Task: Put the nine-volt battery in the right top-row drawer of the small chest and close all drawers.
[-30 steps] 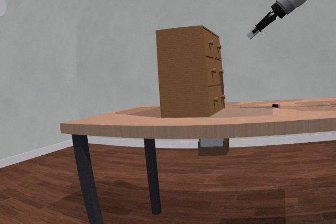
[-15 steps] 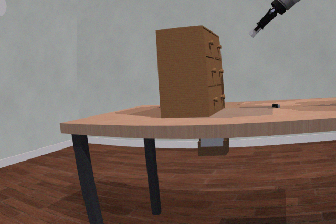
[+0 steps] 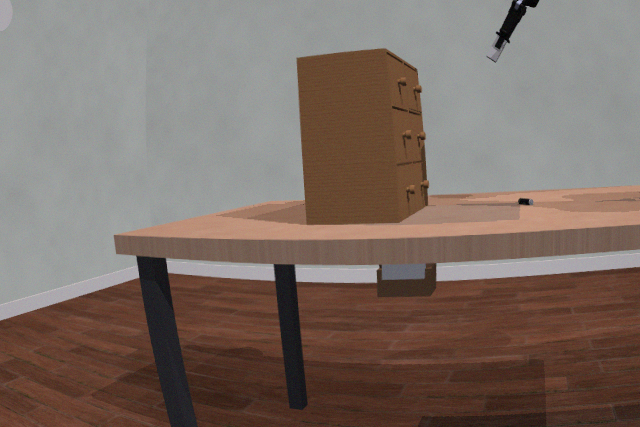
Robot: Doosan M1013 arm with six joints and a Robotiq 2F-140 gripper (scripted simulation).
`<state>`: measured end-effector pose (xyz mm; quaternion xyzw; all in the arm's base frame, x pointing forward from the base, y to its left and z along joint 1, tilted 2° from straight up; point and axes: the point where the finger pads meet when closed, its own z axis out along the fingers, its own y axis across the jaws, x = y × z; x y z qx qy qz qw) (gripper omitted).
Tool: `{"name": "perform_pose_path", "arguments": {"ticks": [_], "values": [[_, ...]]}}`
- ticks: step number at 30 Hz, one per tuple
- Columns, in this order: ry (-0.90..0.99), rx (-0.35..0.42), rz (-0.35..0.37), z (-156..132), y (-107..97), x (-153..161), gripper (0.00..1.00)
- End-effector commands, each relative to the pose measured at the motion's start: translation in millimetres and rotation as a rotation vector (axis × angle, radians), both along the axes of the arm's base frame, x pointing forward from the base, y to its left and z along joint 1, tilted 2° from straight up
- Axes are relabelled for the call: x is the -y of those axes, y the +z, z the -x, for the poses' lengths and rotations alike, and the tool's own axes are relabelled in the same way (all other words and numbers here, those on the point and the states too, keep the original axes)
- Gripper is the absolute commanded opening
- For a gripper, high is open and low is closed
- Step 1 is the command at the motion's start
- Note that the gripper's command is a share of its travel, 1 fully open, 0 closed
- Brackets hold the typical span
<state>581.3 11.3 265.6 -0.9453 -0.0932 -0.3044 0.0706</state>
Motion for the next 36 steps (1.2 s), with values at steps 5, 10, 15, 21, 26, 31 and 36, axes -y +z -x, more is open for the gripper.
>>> {"name": "perform_pose_path", "arguments": {"ticks": [5, 10, 15, 21, 26, 31, 36], "values": [[-0.029, -0.397, 0.115, 15, 21, -6, 0.00], [-0.026, -0.485, 0.134, 21, 27, -5, 0.00], [-0.022, -0.539, 0.144, 26, 31, -4, 0.00], [-0.019, -0.588, 0.153, 30, 35, -3, 0.00], [-0.018, -0.604, 0.156, 31, 37, -3, 0.00], [-0.018, -0.606, 0.157, 31, 37, -3, 0.00], [-0.018, -0.606, 0.157, 31, 37, -3, 0.00]]}}
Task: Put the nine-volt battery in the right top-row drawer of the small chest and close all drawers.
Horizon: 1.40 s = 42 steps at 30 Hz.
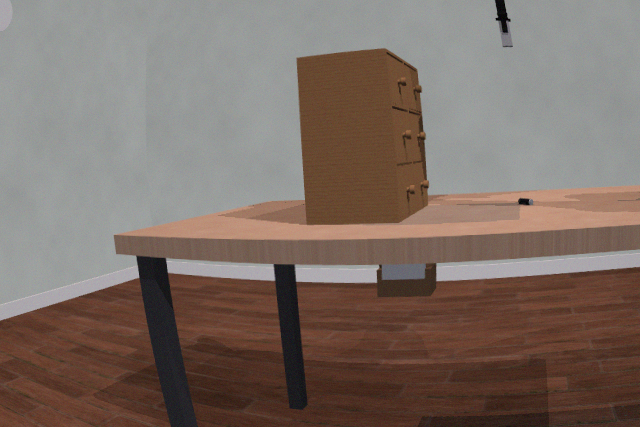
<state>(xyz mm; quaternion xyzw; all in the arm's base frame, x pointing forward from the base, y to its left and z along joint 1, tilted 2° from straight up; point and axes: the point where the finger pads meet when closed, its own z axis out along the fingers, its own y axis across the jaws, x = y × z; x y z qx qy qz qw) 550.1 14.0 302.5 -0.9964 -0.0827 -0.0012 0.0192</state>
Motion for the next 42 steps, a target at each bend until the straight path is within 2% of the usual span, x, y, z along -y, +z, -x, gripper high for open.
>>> {"name": "perform_pose_path", "arguments": {"ticks": [1, 6, 7, 42], "values": [[0.000, 0.000, 0.000, 0.1, 0.1, 0.0, 0.00], [0.000, 0.000, 0.000, 0.1, 0.1, 0.0, 0.00], [0.000, 0.000, 0.000, 0.1, 0.1, 0.0, 1.00], [0.000, 0.000, 0.000, 0.1, 0.1, 0.0, 1.00]]}}
